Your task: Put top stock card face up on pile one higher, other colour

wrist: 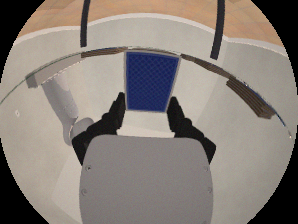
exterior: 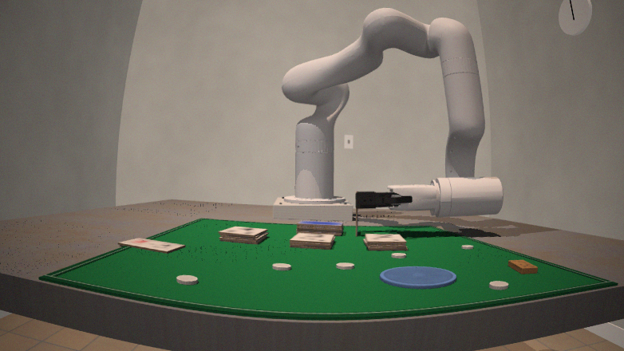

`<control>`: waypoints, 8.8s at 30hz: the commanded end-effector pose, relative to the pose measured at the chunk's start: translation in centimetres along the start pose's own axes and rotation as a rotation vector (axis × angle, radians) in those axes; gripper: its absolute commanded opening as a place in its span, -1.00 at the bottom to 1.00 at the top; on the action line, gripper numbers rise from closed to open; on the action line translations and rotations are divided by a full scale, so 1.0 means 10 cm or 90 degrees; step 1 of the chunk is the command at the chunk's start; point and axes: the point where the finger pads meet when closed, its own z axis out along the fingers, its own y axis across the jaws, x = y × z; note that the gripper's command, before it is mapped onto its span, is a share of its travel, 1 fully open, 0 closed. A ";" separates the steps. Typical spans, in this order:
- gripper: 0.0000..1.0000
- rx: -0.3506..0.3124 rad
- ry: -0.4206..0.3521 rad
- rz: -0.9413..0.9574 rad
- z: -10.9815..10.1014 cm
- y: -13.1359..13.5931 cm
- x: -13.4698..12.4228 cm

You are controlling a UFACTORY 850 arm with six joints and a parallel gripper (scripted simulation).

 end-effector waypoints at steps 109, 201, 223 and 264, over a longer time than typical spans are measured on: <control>1.00 0.000 0.001 0.001 -0.34 0.00 0.08; 1.00 0.000 0.001 0.001 -0.37 0.00 -0.54; 1.00 0.000 0.007 0.001 -0.39 0.00 -0.82; 1.00 0.000 0.508 0.000 -0.39 0.00 -0.82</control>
